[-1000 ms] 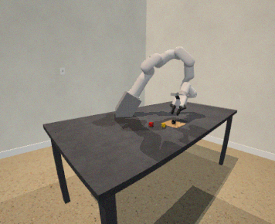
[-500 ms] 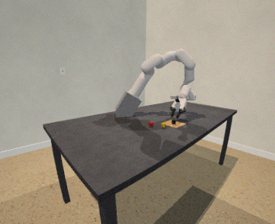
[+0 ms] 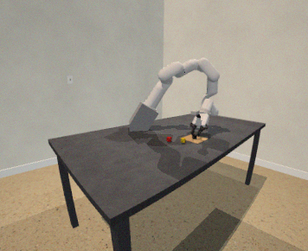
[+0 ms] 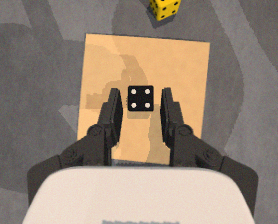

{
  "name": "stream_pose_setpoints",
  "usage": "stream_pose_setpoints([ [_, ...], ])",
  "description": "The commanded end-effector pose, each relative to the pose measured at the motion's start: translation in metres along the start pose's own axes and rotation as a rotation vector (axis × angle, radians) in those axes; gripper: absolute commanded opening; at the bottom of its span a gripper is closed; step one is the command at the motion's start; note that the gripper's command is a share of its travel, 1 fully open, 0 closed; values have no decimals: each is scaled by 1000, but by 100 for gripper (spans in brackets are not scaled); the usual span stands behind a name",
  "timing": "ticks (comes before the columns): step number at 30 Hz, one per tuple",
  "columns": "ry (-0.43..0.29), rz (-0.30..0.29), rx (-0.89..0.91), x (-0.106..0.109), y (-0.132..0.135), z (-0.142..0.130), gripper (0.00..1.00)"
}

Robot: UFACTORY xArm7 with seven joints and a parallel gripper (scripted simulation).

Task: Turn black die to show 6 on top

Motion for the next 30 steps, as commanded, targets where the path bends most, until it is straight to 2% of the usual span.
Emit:
stream_pose_setpoints([
  [1, 1, 2, -3, -3, -1, -3, 42],
  [30, 1, 2, -3, -8, -1, -8, 42],
])
Point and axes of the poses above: the point where the finger pads meet when closed, its own x axis back along the fingers, its own y axis across the jaws, z = x × y, the point moved 7 cm from there along x, back along the fingers, and after that the axes turned 4 degrees about -x, right-handed, at the moved point
